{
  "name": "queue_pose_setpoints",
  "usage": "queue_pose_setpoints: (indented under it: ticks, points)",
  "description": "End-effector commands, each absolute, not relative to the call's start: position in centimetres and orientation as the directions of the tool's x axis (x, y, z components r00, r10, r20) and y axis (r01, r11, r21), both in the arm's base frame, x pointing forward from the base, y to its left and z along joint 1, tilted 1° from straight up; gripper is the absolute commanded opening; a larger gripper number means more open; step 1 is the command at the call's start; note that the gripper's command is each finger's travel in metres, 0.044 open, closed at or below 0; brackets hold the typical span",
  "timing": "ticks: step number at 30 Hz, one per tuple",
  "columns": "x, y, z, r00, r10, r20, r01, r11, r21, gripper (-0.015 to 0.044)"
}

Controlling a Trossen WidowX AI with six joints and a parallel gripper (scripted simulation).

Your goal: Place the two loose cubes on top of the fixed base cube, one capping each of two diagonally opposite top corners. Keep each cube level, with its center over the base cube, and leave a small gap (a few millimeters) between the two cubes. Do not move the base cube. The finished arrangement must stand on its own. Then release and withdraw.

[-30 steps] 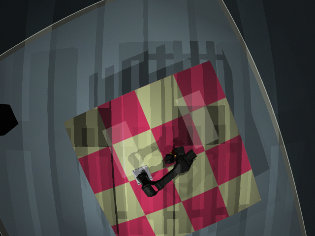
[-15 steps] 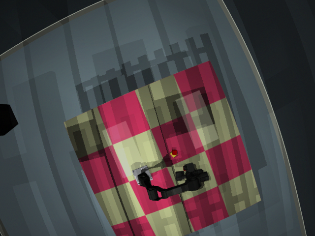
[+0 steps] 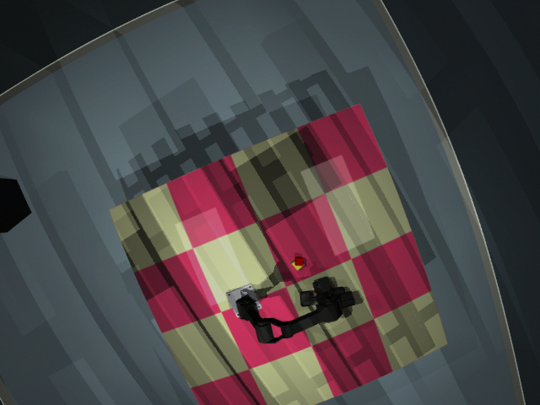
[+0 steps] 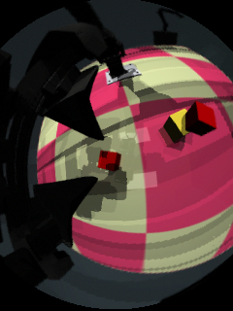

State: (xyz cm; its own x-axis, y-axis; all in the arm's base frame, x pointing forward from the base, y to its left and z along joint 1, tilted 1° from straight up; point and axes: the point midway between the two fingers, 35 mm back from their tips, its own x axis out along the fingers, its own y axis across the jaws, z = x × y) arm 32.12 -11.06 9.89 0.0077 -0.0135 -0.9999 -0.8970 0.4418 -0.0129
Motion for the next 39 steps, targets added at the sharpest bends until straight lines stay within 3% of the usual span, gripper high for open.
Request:
queue_pose_setpoints:
  ticks: [1, 28, 34, 39]
  points:
    - [32.2, -11.1, 9.4, 0.019, -0.018, -1.000, -0.899, 0.437, -0.025, 0.0265]
    - [32.2, -11.2, 5.2, 0.019, -0.018, -1.000, -0.899, 0.437, -0.025, 0.0265]
    - [32.2, -11.2, 5.2, 0.019, -0.018, -1.000, -0.899, 0.437, -0.025, 0.0107]
    - [32.3, -11.2, 5.4, 0.019, -0.018, -1.000, -0.899, 0.437, -0.025, 0.0105]
